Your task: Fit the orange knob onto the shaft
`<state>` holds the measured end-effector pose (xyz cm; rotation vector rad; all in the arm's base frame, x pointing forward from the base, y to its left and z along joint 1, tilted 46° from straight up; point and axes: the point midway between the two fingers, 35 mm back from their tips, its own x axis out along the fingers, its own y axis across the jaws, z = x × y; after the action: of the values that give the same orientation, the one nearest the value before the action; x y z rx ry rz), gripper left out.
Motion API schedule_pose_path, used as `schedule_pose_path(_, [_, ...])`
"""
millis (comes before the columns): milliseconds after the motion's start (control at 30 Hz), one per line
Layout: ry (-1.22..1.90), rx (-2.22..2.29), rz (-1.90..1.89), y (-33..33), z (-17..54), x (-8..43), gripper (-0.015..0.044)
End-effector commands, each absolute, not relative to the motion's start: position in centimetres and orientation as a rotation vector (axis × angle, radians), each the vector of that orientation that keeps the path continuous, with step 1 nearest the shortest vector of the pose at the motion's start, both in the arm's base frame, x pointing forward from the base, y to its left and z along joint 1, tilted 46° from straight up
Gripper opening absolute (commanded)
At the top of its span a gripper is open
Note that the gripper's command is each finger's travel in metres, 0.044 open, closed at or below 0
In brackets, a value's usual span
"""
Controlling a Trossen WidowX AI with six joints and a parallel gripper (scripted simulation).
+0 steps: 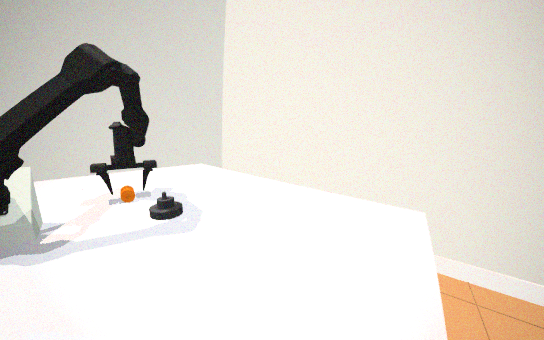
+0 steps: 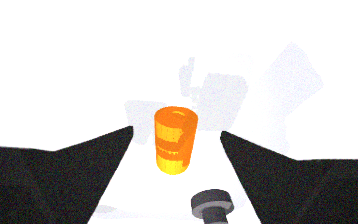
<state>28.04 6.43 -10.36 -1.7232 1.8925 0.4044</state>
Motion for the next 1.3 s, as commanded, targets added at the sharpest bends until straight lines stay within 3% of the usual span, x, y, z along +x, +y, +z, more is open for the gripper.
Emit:
schedule_pose_path(0, [1.902, -1.74, 0.409, 5.81, -10.86, 27.71, 0.044])
schedule_pose_path(100, [1.902, -1.74, 0.409, 5.64, -11.02, 27.69, 0.044])
schedule_pose_path(367, [1.902, -1.74, 0.409, 5.64, -11.02, 27.69, 0.024])
schedule_pose_path(567, [1.902, -1.74, 0.409, 5.64, -11.02, 27.69, 0.024])
schedule_pose_path(867, [1.902, -1.74, 0.409, 5.64, -11.02, 27.69, 0.018])
schedule_pose_path(1267, [1.808, -1.659, 0.512, 5.66, -10.15, 27.61, 0.0179])
